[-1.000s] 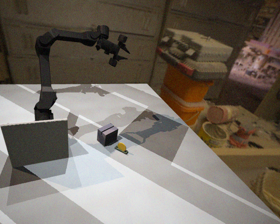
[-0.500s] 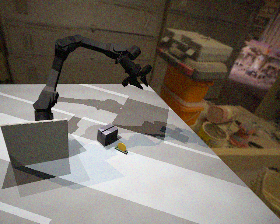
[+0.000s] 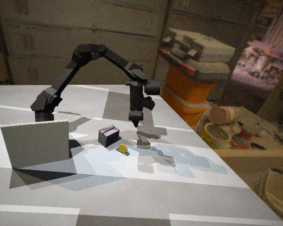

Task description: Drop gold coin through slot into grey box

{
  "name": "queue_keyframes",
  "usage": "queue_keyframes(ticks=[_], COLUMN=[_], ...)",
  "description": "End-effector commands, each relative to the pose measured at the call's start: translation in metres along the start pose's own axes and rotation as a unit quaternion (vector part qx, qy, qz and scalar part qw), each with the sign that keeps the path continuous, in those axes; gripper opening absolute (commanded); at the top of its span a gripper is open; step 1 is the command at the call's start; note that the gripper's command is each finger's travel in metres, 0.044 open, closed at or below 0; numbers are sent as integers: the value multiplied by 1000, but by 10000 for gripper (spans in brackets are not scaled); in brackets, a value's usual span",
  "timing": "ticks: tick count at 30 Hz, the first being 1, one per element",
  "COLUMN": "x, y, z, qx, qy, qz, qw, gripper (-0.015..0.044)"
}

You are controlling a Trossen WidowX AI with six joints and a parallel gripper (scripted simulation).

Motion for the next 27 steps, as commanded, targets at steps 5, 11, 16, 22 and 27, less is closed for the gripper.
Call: queue_keyframes(ticks=[5, 11, 16, 22, 27], x=[-27, -50, -61, -75, -81], y=[-51, -49, -47, -45, -44], z=[31, 39, 41, 45, 45], qx=[-219, -219, -219, -219, -219], qy=[91, 92, 92, 92, 92], qz=[-66, -66, -66, -67, -66], qw=[969, 969, 969, 969, 969], gripper=[161, 161, 161, 161, 161])
Point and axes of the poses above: the point midway between the two fingers, 35 mm back from their tips, its own x axis back along the fingers, its own y axis across the jaws, z = x × y, the point moved 8 cm from there along x, back along the fingers, and after that the axes turned 10 degrees about x, right-handed, at the moved point
